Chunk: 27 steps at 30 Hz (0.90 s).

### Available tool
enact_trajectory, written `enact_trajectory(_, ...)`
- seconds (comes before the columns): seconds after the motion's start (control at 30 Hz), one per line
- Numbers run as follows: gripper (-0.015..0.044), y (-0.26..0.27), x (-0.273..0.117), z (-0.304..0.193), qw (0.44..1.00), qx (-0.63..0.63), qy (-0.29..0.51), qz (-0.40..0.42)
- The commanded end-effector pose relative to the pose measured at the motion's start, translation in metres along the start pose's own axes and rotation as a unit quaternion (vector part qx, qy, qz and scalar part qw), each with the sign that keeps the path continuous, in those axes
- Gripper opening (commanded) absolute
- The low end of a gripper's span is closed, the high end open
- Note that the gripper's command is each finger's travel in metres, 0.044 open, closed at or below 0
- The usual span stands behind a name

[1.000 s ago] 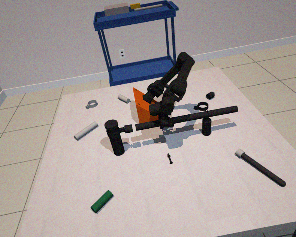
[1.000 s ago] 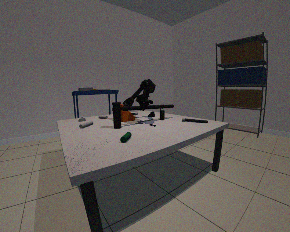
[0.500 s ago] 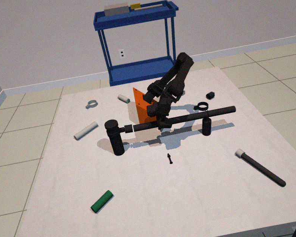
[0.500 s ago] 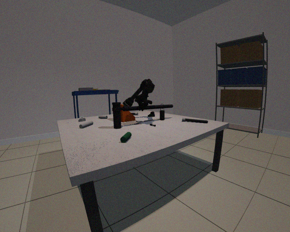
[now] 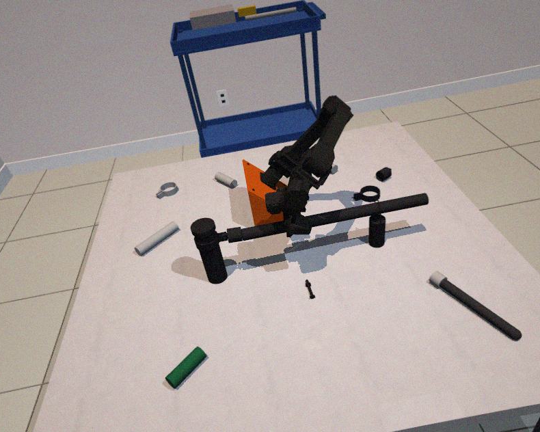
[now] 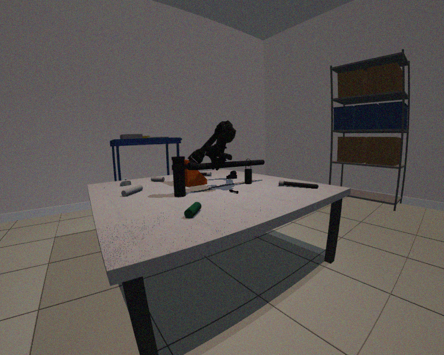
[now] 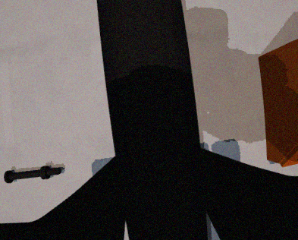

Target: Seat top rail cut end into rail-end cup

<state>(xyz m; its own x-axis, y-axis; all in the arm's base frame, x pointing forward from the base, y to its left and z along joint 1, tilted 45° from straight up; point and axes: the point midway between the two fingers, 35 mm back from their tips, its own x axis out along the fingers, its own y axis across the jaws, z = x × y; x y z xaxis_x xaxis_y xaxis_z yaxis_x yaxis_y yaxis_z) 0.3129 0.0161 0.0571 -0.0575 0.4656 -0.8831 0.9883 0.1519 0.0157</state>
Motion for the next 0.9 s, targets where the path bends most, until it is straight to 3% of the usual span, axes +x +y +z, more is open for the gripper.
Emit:
enact_trajectory(0.0, 0.0, -0.0007, -0.0023, 0.0065, 1.0, 0.001, -0.007, 0.003)
enact_trajectory(0.87, 0.0, -0.0003, -0.0011, 0.0033, 1.0, 0.001, -0.004, 0.001)
